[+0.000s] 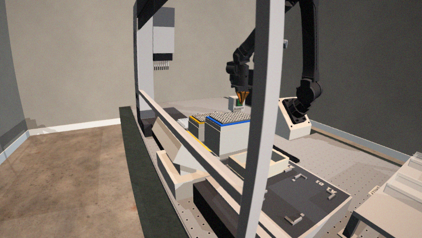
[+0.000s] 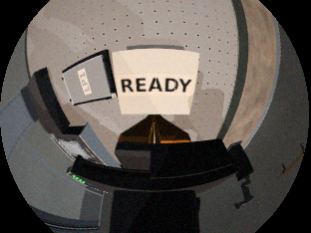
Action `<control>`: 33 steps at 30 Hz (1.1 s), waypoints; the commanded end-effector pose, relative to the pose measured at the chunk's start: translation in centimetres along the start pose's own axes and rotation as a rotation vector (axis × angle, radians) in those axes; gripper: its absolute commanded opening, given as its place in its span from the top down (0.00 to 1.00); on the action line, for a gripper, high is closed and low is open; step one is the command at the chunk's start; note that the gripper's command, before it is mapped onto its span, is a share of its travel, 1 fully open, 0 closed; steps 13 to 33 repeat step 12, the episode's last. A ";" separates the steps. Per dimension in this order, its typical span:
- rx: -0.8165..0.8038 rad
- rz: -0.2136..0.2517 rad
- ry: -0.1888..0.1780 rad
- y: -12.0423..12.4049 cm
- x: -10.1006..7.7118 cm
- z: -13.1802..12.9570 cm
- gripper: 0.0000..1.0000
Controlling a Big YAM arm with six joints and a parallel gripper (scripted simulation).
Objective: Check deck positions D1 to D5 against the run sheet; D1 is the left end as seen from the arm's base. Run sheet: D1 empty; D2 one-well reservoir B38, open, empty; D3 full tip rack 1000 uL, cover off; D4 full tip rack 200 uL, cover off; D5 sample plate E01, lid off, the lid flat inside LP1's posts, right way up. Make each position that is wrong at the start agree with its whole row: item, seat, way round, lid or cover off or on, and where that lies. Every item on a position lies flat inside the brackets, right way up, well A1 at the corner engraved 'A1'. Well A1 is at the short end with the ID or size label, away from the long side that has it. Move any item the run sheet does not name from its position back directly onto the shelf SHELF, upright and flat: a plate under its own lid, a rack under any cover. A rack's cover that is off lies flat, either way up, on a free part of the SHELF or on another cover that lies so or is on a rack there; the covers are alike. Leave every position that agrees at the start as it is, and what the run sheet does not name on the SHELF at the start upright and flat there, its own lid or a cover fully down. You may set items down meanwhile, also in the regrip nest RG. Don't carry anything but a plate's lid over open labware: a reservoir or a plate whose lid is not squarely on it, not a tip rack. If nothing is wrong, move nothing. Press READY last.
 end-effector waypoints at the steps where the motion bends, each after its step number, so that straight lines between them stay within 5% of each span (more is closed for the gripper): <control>1: -0.003 -0.041 -0.010 -2.8 -1.1 0.0 1.00; 33: -0.004 -0.047 -0.011 -3.2 -1.1 -0.1 1.00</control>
Point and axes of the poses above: the point where the finger pads meet when closed, its own x axis out along the fingers, its own z axis across the jaws, y = z × x, the point moved 6 cm from there along -x, back along the fingers, and after that the axes turned 9 degrees about -x, right-handed, at the moved point
